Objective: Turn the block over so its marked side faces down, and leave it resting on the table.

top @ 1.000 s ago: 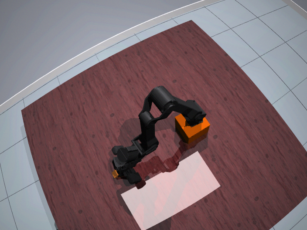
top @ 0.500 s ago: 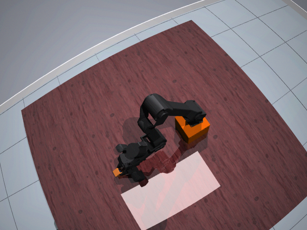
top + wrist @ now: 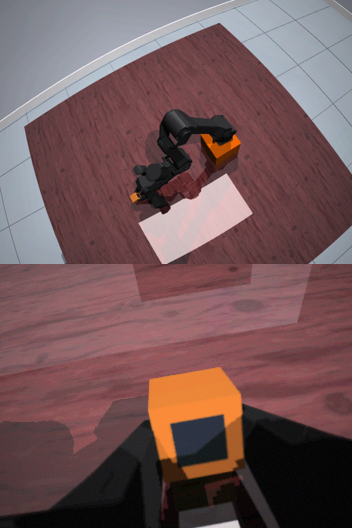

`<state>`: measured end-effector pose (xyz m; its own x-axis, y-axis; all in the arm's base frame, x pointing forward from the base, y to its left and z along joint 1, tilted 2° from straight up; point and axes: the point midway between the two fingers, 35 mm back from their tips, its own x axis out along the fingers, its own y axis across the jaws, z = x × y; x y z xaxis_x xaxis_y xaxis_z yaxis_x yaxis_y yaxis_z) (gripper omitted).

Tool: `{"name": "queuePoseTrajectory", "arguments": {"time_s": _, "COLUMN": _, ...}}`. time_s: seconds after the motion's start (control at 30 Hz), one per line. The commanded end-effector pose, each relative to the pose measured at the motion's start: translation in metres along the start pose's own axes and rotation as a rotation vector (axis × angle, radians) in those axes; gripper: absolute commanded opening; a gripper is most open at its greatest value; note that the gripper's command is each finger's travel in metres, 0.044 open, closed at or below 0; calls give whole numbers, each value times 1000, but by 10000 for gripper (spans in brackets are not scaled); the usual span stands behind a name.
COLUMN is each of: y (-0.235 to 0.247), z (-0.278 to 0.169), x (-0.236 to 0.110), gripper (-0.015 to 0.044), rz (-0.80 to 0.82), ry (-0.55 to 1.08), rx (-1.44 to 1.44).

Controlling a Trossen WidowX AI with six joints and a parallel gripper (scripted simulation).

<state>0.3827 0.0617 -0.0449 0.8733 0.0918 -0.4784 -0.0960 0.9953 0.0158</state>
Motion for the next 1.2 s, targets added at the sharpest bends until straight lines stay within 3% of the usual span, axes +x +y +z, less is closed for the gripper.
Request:
{"name": "queuePoseTrajectory", "arguments": {"time_s": 0.0, "y": -1, "z": -2, "x": 0, "gripper": 79, "rz": -5, "ry": 4, "rx": -6}}
{"name": "queuePoseTrajectory", "arguments": {"time_s": 0.47, "y": -1, "z": -2, "x": 0, "gripper": 440, "rz": -5, "ry": 4, "rx": -6}}
{"name": "queuePoseTrajectory", "arguments": {"time_s": 1.17, "y": -1, "z": -2, "x": 0, "gripper": 440, "rz": -5, "ry": 4, "rx": -6}}
